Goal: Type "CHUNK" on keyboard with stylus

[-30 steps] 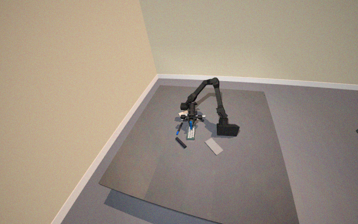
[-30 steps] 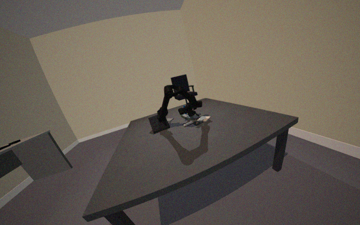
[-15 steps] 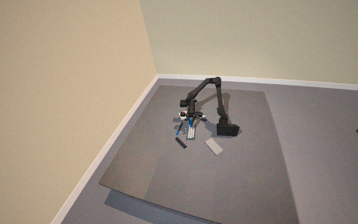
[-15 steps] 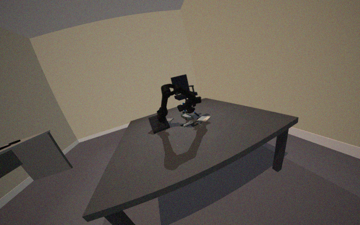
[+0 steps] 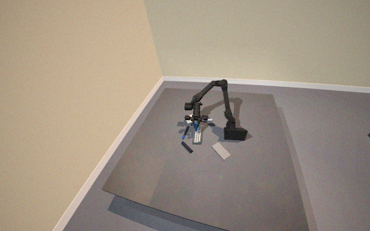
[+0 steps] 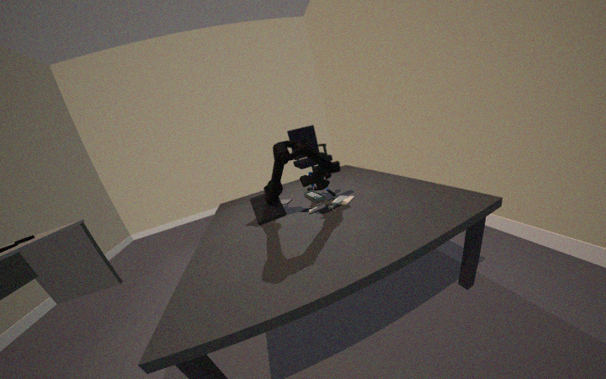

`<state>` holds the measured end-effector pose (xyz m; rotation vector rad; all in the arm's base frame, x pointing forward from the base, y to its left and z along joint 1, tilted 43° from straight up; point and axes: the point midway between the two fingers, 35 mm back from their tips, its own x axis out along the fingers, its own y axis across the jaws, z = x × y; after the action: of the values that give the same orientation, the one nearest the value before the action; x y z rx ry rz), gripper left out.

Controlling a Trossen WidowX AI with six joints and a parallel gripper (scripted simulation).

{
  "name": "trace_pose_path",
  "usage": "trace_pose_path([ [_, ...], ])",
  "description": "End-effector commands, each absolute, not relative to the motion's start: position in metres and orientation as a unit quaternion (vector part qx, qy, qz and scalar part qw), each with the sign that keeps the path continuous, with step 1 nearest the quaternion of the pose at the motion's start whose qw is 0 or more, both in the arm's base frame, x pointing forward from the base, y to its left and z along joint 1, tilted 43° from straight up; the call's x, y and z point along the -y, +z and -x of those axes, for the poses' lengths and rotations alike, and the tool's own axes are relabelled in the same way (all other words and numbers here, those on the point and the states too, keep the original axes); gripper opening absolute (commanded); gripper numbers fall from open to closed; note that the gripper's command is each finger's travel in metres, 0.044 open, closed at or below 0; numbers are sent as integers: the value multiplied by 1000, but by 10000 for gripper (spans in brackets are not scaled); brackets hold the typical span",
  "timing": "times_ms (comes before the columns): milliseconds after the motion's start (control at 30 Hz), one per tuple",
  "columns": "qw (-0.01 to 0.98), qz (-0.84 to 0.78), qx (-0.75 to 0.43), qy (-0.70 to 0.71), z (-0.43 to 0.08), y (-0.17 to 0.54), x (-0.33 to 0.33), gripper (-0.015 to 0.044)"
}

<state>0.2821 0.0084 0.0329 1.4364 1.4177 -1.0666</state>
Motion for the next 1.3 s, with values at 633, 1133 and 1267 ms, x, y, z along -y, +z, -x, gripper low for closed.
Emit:
trace_pose_path([
  [633,416,-573,-565,-423,-290,17,4,81],
  [1133,416,-573,-565,-423,-289,10,10,81],
  [1267,416,-573,-565,-423,-289,9,11,81],
])
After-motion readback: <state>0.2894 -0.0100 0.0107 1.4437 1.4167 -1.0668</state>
